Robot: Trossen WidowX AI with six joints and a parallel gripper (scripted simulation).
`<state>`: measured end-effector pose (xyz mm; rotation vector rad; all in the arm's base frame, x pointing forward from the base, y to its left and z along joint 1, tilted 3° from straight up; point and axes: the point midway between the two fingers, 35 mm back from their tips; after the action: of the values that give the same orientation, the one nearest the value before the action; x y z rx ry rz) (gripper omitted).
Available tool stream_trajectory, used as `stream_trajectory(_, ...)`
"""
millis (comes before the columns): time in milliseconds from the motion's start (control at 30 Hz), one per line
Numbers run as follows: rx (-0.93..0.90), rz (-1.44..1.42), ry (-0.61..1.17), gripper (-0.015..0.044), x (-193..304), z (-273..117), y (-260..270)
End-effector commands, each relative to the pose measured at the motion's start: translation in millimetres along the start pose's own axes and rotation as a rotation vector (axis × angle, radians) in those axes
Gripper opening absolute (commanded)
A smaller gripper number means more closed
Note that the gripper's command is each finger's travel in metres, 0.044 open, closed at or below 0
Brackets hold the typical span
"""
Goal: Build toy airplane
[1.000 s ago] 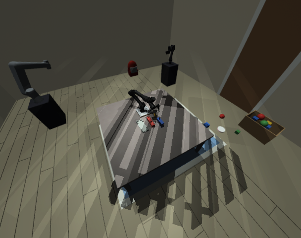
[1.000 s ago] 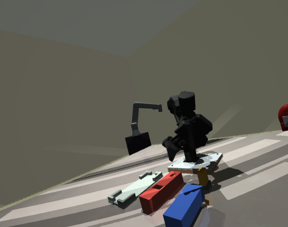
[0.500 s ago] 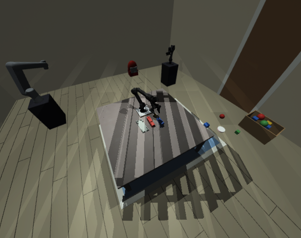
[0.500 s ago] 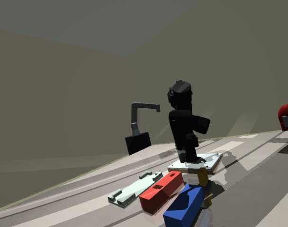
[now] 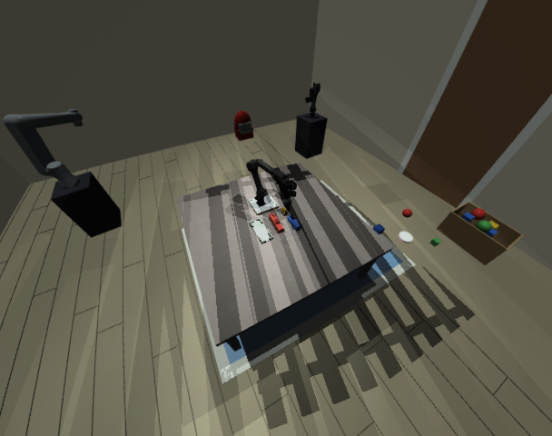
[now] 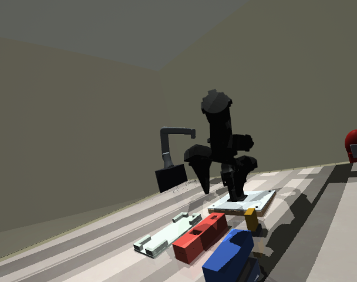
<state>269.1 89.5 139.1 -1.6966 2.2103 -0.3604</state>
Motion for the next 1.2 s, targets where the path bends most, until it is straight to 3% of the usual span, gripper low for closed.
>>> stream_trajectory(0, -0.262, 0.899, 0.226, 0.0440, 0.8, -4.2, -11.5)
stream_trajectory(233, -0.301, 1.243, 0.357, 0.0440, 1.4, -6.7, -13.9)
stream_trajectory(933, -0.301, 1.250, 0.360, 0.0440, 2.7, -6.6, -14.2)
stream_trajectory(1167, -0.293, 1.282, 0.375, 0.0440, 64.5, 1.3, -21.9)
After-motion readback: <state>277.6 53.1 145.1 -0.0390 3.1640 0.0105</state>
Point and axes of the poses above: the point midway between the two fingers, 35 mm back from their tips, its own z axis out along the fingers, its own y axis across the jaws, x = y × z, and after that the axes turned 9 degrees about -z, right-handed
